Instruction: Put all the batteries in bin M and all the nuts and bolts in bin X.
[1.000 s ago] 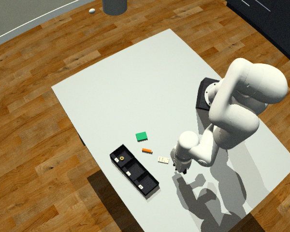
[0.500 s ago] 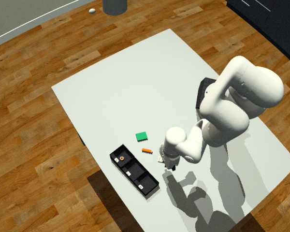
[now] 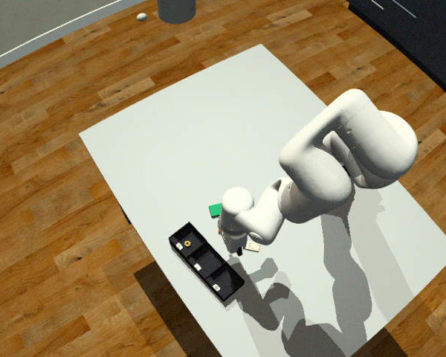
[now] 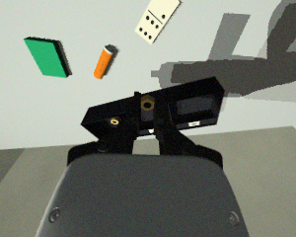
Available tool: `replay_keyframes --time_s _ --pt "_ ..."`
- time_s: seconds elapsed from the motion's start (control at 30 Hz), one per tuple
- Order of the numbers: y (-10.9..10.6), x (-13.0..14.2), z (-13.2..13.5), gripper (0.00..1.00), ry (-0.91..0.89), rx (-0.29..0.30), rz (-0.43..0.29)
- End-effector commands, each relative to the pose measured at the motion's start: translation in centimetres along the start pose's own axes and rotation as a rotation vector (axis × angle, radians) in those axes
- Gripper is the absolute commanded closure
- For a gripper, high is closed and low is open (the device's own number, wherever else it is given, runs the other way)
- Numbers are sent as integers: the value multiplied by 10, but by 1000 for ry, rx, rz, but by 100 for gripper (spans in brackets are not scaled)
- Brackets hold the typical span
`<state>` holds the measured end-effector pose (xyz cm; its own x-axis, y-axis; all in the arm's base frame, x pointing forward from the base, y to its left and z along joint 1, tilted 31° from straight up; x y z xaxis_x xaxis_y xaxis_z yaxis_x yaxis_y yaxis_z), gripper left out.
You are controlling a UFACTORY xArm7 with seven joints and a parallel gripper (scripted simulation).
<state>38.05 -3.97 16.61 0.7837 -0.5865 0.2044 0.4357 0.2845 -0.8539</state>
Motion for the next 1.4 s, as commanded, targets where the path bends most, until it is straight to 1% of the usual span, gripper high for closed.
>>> replay_keyframes --time_s 0.0,0.1,0.23,0.33,0.67,0.73,0.8,0.83,0.93,1.3,1.37 --pt "2 28 -10 100 0 1 3" --pt "2 44 -18 100 0 1 3" --pt "2 45 -18 100 0 1 3" --pt "2 62 -26 100 150 0 3" --pt "2 115 -51 100 447 9 -11" --pt "2 117 -52 100 507 11 -14" --pt "2 117 -52 100 507 11 -14" --pt "2 116 -52 100 594 12 -16" --pt "2 116 -52 100 657 16 -18" --pt "2 116 -53 100 984 24 -14" --pt "2 116 -53 100 984 24 -14"
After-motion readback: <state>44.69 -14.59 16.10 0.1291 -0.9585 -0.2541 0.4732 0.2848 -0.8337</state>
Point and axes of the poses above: the point where the finger pads meet when closed, its own y axis out along the fingers, its own z axis across the jaws, x = y × z, the point moved 9 cm from there along -y, back along the fingers, and after that the axes turned 13 degrees about y, right-handed, at the moved point
